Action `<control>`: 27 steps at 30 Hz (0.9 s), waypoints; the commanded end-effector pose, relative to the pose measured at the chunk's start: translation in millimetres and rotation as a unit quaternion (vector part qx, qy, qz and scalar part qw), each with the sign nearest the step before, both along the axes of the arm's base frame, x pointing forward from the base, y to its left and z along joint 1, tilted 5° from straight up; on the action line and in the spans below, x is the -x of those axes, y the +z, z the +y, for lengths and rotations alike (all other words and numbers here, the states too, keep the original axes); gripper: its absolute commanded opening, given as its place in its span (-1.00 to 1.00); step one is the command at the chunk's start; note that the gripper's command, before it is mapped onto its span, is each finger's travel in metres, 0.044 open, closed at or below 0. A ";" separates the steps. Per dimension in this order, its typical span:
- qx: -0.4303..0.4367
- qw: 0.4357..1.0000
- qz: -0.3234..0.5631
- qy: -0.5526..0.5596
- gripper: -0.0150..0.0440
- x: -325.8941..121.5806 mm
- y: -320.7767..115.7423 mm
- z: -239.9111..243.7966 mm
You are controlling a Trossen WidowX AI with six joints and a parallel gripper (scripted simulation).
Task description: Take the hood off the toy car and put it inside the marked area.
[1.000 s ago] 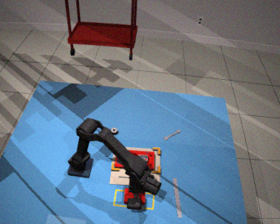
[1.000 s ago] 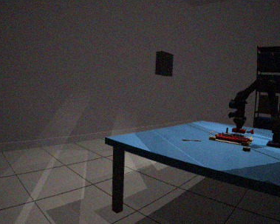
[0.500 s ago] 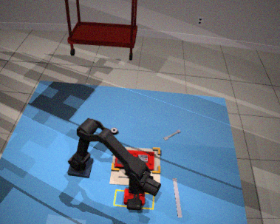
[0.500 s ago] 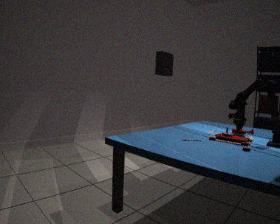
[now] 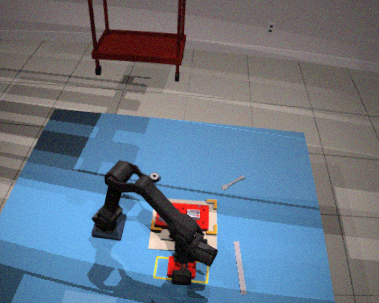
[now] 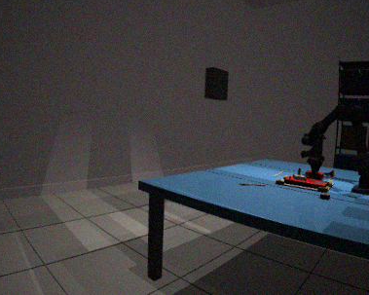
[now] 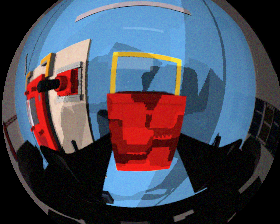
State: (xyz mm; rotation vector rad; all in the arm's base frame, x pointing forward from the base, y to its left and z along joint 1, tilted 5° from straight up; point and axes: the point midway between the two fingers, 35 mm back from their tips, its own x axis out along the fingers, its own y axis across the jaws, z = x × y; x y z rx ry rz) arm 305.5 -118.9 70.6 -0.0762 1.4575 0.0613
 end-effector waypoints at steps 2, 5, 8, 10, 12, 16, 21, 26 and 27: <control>-0.001 1.000 -0.001 -0.002 -0.49 -0.4 -3.0 0.3; -0.001 1.000 -0.001 -0.002 -0.49 -0.6 -4.5 0.3; -0.001 1.000 -0.001 -0.002 -0.49 -0.7 -5.9 0.3; -0.001 1.000 -0.001 -0.002 -0.49 -0.8 -6.9 0.3; -0.001 1.000 -0.001 -0.002 -0.49 -0.9 -7.9 0.3; -0.001 1.000 -0.001 -0.002 -0.49 -1.0 -9.9 0.3; 0.000 1.000 0.000 0.000 -0.05 -0.8 -7.8 0.0; 0.000 1.000 0.000 0.000 0.40 -0.8 -7.8 0.0; 0.000 1.000 0.000 0.000 0.49 -0.8 -7.8 0.0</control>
